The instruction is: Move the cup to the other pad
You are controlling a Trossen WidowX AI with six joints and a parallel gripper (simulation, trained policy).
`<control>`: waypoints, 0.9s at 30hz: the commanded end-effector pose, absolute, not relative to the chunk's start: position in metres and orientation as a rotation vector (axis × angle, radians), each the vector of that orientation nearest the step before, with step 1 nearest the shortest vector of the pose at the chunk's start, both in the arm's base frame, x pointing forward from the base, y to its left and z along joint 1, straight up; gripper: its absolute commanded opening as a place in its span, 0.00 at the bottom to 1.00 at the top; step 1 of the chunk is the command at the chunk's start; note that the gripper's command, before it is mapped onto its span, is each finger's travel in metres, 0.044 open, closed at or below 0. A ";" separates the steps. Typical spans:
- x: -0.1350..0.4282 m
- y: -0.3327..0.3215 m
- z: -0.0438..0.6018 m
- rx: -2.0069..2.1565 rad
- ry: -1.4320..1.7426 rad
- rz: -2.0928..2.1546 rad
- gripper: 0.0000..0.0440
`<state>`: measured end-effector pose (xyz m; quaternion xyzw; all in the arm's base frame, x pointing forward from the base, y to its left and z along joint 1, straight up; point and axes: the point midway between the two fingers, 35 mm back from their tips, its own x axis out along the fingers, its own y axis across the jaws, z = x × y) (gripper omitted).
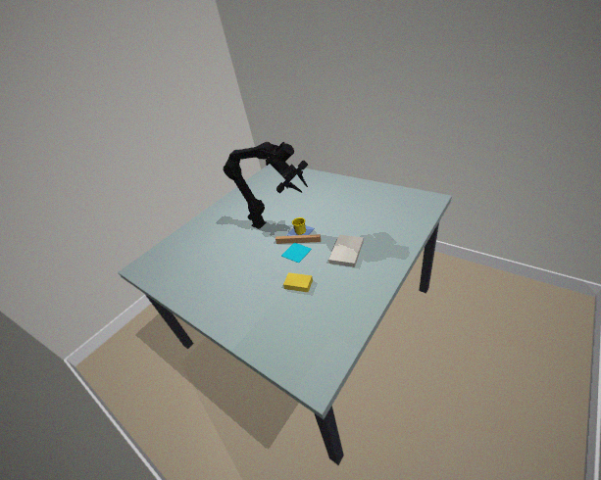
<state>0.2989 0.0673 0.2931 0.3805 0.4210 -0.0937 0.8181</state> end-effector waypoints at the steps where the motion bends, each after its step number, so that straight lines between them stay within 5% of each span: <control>1: 0.297 0.069 0.288 0.837 0.948 -0.241 0.37; 27: 0.280 0.052 0.237 0.856 1.234 -0.580 0.33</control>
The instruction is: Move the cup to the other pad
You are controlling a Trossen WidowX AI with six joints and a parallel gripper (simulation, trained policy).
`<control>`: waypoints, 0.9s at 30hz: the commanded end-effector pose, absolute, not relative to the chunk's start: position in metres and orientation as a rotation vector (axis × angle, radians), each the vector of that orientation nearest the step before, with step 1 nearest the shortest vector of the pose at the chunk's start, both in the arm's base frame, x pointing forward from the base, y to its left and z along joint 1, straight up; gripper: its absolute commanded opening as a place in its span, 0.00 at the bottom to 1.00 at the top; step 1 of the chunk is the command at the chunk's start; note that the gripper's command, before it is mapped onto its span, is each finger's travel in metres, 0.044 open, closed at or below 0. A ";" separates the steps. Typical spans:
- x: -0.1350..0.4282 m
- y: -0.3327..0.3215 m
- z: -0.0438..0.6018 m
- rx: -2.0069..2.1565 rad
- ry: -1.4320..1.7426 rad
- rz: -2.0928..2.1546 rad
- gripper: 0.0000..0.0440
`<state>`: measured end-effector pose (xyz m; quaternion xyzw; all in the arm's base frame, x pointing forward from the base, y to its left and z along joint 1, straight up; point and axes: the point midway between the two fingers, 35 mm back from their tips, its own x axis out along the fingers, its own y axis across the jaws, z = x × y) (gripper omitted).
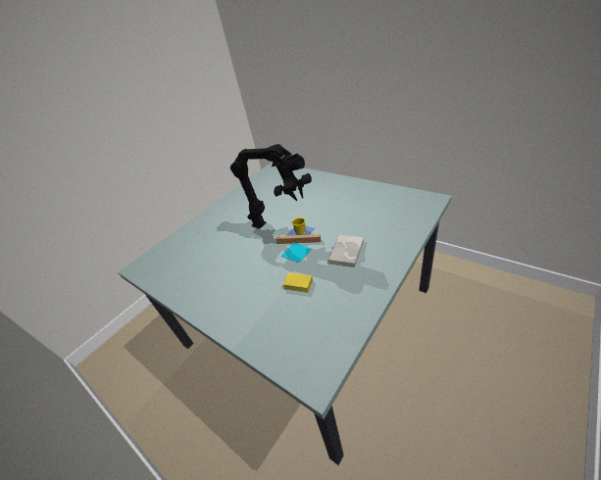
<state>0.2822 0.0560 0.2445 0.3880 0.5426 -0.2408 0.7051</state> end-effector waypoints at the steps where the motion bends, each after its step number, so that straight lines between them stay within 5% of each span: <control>1: 0.280 0.050 0.235 0.853 1.245 -0.593 0.34; 27: 0.260 0.030 0.172 0.789 1.427 -0.895 0.37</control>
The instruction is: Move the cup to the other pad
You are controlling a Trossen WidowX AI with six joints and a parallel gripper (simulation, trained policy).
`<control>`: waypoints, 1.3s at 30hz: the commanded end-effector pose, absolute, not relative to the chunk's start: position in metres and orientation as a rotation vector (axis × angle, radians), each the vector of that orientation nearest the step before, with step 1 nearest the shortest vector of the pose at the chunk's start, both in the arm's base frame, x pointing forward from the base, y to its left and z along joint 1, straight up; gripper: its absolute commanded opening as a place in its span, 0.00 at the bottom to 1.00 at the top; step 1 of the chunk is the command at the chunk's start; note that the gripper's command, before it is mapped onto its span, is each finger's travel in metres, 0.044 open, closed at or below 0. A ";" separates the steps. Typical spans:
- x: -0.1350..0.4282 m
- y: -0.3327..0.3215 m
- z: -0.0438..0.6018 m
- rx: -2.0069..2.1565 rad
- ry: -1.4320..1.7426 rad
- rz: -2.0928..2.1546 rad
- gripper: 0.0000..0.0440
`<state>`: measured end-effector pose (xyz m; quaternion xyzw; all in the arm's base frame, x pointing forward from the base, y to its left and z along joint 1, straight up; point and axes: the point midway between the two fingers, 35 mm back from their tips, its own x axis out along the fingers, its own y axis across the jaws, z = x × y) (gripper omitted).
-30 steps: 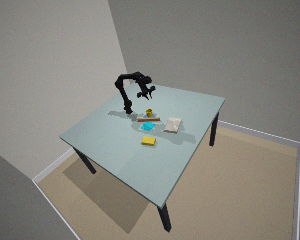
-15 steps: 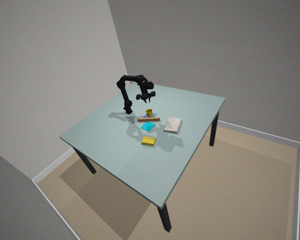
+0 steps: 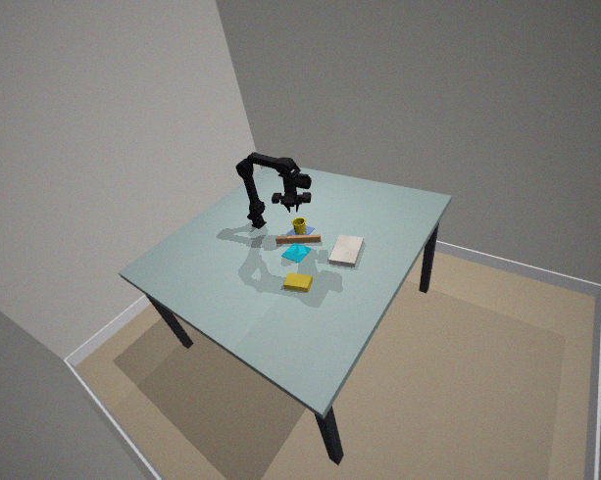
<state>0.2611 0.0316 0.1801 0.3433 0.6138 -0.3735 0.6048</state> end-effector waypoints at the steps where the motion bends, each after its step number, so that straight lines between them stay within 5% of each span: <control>1: 0.259 0.030 0.170 0.788 1.429 -0.904 0.37; 34: 0.248 0.033 0.070 0.713 1.470 -1.010 0.37; 39: 0.251 0.032 0.061 0.701 1.463 -0.981 0.17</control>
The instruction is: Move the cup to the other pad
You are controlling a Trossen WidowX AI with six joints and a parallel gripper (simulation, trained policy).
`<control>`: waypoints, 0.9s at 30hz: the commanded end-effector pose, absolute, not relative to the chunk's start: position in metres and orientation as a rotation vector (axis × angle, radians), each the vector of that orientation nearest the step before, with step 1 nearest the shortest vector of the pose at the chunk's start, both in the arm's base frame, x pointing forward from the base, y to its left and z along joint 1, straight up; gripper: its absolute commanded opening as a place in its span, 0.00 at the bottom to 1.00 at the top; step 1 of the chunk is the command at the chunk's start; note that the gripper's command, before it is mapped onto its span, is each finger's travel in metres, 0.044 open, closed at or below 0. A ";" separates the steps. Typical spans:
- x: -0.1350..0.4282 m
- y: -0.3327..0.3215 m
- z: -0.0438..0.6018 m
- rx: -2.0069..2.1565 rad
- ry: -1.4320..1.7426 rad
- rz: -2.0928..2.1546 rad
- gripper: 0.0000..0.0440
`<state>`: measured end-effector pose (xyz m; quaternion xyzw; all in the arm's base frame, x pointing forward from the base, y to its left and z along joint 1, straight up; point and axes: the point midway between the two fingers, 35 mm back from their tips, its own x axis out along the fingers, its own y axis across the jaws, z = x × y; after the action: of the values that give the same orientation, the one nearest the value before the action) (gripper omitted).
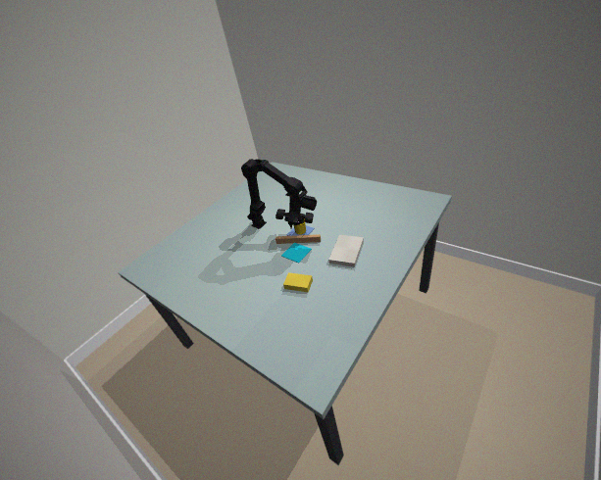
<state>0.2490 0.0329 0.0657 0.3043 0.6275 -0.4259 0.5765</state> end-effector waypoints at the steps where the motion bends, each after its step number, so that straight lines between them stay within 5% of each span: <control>1: 0.251 0.031 0.060 0.698 1.461 -0.976 0.12; 4: 0.253 0.030 0.060 0.693 1.451 -0.963 0.01; 27: 0.273 0.018 0.106 0.854 1.333 -0.986 0.02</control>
<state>0.2706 0.0211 0.0987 0.3543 0.5818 -0.4214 0.5986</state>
